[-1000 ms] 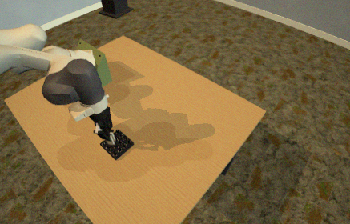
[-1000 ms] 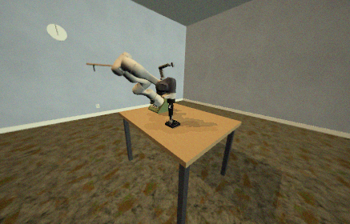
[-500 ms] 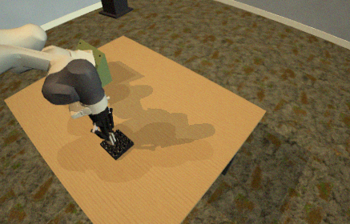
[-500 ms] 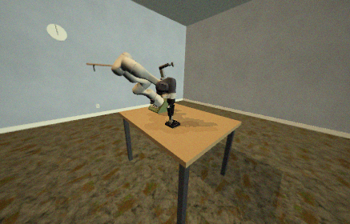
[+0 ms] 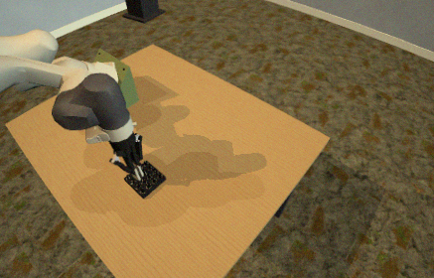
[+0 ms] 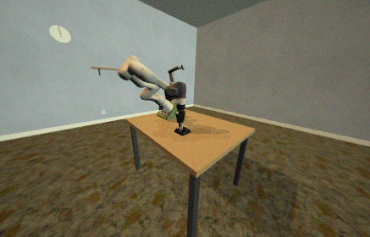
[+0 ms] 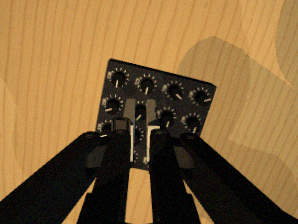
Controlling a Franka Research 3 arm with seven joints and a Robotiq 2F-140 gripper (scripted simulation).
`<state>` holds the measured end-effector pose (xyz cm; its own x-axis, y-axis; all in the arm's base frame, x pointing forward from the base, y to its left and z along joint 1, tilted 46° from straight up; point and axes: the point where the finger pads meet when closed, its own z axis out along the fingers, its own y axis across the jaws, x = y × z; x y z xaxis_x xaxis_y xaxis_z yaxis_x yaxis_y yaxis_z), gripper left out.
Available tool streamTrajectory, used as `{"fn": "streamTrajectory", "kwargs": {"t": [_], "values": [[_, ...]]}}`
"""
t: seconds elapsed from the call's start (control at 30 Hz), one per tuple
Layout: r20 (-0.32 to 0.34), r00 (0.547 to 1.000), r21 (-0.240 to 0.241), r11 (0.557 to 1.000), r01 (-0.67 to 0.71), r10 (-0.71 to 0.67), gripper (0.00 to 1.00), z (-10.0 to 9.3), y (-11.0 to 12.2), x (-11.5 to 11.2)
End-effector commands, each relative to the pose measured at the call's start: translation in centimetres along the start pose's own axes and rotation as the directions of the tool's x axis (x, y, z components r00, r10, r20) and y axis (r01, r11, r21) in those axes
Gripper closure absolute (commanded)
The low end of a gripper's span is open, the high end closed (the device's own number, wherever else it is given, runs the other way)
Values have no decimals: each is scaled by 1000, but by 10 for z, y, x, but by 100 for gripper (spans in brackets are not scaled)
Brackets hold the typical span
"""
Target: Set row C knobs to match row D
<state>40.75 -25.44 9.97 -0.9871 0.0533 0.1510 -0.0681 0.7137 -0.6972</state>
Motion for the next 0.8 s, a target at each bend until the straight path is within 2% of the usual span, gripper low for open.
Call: {"fn": "streamTrajectory", "kwargs": {"t": [0.0, 0.27, 0.77], "values": [[1, 990, 2, 990, -140, 140, 95, 1, 1, 0], [1, 977, 2, 977, -212, 212, 95, 1, 1, 0], [2, 969, 2, 969, -247, 247, 95, 1, 1, 0]]}}
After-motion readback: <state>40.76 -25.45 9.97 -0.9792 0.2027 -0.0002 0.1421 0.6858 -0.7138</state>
